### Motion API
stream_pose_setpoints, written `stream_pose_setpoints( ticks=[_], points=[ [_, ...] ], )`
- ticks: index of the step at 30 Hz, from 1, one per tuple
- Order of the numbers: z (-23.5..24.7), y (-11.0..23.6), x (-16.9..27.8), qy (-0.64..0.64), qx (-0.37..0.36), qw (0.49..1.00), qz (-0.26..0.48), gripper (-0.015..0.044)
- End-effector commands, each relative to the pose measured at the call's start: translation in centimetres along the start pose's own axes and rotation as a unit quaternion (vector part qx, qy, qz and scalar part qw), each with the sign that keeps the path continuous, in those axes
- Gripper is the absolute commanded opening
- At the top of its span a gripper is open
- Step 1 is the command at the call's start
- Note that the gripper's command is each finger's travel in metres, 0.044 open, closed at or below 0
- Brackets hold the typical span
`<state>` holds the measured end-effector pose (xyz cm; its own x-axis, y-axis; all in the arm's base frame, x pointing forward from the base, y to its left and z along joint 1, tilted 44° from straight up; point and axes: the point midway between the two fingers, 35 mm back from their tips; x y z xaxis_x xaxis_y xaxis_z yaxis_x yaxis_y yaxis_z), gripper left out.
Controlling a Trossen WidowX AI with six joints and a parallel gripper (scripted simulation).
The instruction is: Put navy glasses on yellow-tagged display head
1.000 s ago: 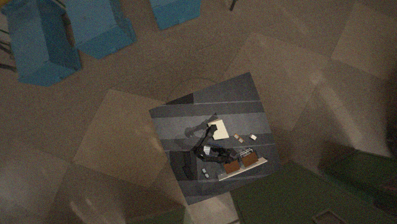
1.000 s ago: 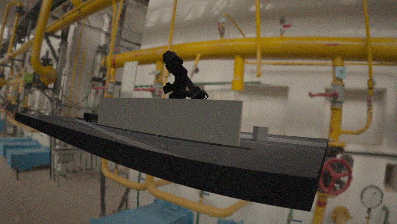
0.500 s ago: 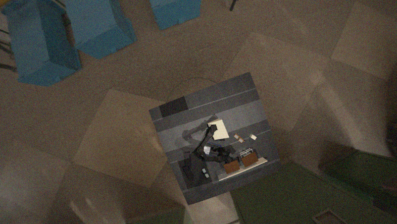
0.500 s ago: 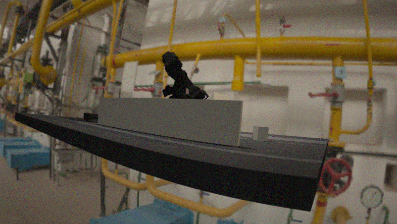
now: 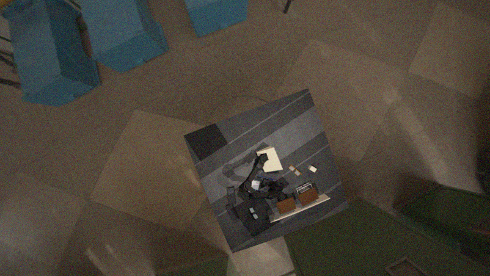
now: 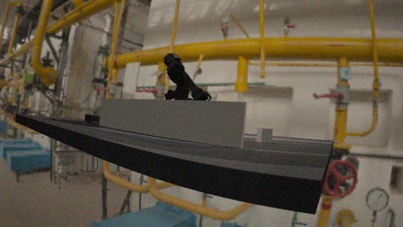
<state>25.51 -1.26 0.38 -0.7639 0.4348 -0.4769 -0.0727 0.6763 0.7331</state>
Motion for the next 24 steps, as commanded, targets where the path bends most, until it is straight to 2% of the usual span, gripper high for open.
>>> stream_pose_setpoints(
  ticks=[1, 24],
  points=[
    [-0.1, -0.4, 0.0, 0.002, 0.002, 1.000, -0.003, 0.0000],
    [-0.4, -2.4, 0.0, 0.002, 0.004, 1.000, -0.004, 0.0000]
  ],
)
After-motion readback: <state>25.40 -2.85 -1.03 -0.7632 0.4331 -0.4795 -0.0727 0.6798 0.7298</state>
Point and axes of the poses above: the point midway between the two fingers, 35 mm back from their tips, its own y axis back along the fingers, its own z axis across the jaws, x = y × z, and after that the axes turned 4 degrees about -y, right-handed
